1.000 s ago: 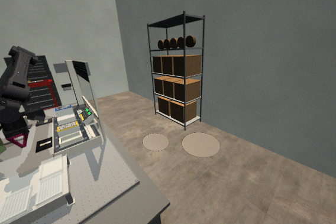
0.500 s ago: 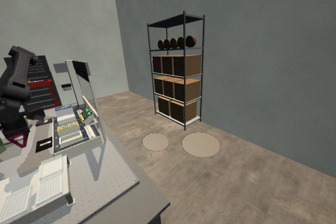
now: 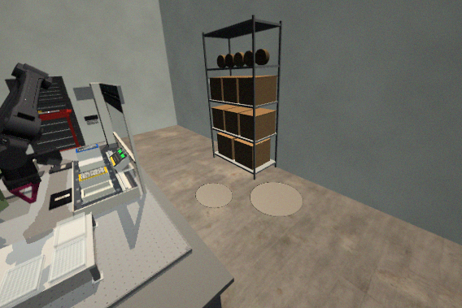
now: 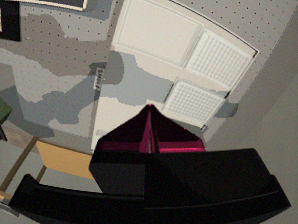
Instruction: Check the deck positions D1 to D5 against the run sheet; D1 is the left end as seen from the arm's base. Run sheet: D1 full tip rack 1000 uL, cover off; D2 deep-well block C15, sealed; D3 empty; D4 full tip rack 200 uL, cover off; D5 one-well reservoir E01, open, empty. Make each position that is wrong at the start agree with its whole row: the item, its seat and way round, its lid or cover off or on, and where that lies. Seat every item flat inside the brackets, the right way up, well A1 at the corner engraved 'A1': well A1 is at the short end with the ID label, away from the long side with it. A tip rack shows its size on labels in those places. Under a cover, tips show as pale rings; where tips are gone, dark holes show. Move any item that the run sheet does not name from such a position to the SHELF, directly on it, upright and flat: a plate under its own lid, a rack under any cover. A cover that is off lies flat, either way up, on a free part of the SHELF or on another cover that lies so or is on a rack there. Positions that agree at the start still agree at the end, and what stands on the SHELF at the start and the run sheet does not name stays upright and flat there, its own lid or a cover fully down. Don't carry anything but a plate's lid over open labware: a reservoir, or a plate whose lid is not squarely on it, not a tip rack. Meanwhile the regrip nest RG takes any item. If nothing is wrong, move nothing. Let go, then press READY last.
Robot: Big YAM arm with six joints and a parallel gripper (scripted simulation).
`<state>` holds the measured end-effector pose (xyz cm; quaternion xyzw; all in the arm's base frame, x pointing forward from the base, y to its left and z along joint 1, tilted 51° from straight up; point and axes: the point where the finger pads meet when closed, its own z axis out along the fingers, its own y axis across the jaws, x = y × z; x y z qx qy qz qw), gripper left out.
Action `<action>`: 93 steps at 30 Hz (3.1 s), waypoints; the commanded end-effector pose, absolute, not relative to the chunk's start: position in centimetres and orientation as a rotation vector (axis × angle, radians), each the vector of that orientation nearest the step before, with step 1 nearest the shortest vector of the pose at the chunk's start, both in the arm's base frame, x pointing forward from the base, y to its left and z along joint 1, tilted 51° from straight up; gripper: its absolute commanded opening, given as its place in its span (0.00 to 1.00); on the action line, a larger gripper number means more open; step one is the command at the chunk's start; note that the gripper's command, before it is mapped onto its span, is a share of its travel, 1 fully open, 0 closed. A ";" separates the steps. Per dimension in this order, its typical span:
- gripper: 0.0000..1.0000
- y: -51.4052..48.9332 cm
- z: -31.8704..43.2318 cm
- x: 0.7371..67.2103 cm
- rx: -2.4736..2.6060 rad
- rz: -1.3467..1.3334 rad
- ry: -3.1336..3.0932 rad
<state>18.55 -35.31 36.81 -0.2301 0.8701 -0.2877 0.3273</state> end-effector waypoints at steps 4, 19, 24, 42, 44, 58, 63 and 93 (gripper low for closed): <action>0.00 -35.5 37.4 19.1 -0.635 -0.752 2.266; 0.00 -29.2 34.4 18.9 -0.610 -0.774 2.260; 0.00 -27.1 33.1 18.9 -0.609 -0.771 2.260; 0.00 -27.1 32.6 19.1 -0.602 -0.742 2.271; 0.00 -27.1 32.6 19.1 -0.602 -0.742 2.271; 0.00 -27.1 32.6 19.1 -0.602 -0.742 2.271; 0.00 -26.0 32.5 18.9 -0.657 -0.787 2.255; 0.00 -17.1 27.3 18.7 -0.704 -0.788 2.253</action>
